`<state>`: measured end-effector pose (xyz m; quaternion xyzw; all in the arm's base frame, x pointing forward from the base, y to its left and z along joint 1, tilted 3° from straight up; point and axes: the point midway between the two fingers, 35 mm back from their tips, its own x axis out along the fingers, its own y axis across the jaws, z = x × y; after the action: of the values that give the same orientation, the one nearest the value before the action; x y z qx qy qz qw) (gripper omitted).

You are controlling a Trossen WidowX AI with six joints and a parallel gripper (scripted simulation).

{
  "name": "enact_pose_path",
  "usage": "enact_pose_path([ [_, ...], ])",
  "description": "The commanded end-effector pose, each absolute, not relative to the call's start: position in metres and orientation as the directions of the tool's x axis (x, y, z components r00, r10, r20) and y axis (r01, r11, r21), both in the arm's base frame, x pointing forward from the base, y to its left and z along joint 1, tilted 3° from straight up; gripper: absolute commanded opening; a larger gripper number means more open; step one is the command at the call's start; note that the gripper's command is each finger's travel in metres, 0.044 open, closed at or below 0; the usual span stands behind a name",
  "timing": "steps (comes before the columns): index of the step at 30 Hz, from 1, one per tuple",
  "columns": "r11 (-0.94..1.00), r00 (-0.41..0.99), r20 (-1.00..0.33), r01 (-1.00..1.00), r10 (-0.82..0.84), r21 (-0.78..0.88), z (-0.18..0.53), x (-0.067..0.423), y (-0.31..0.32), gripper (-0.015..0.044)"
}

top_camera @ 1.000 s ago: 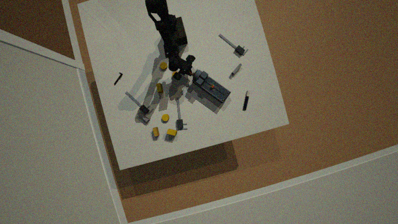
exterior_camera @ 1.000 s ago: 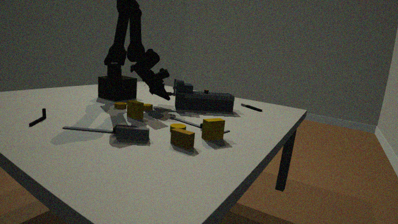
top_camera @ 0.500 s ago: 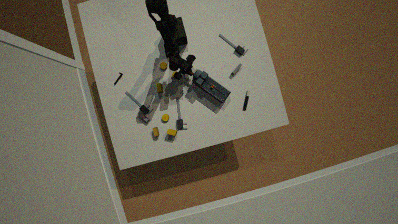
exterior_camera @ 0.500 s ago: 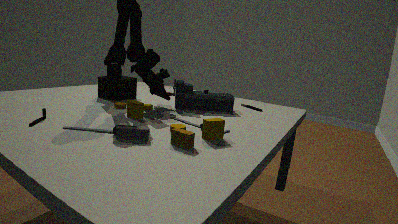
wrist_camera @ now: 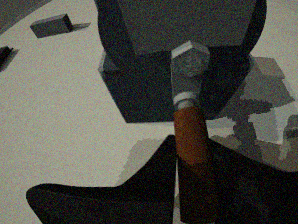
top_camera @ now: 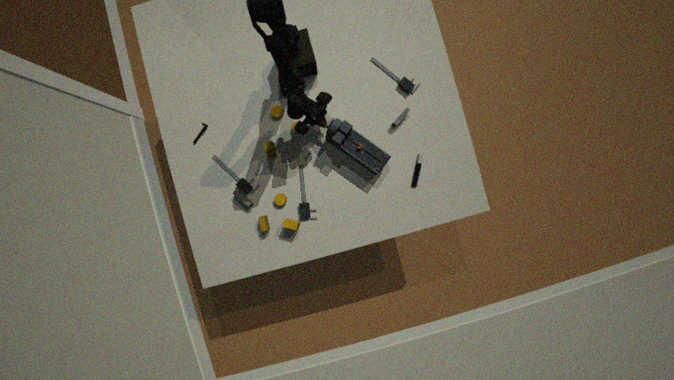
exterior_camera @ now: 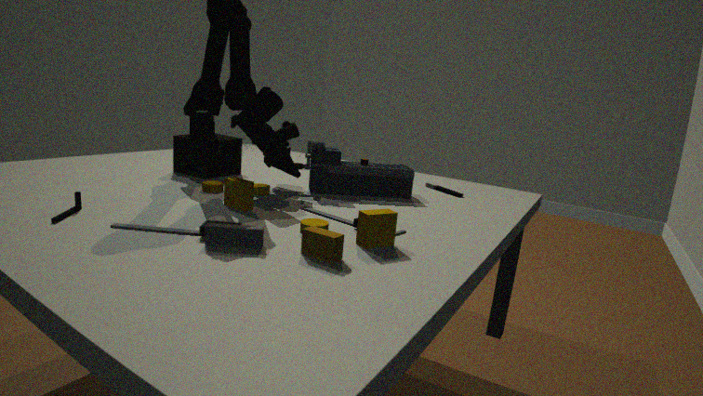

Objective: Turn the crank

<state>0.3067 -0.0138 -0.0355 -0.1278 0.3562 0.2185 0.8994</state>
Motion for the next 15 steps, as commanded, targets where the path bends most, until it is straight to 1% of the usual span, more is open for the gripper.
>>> enact_pose_path([
  [1,0.864,0.637,-0.7,-0.5,0.322,-0.057,-0.0371,0.3023,-0.0059,0.0],
  [15,0.864,0.637,-0.7,-0.5,0.323,-0.056,-0.0355,0.2996,-0.0012,0.0],
])
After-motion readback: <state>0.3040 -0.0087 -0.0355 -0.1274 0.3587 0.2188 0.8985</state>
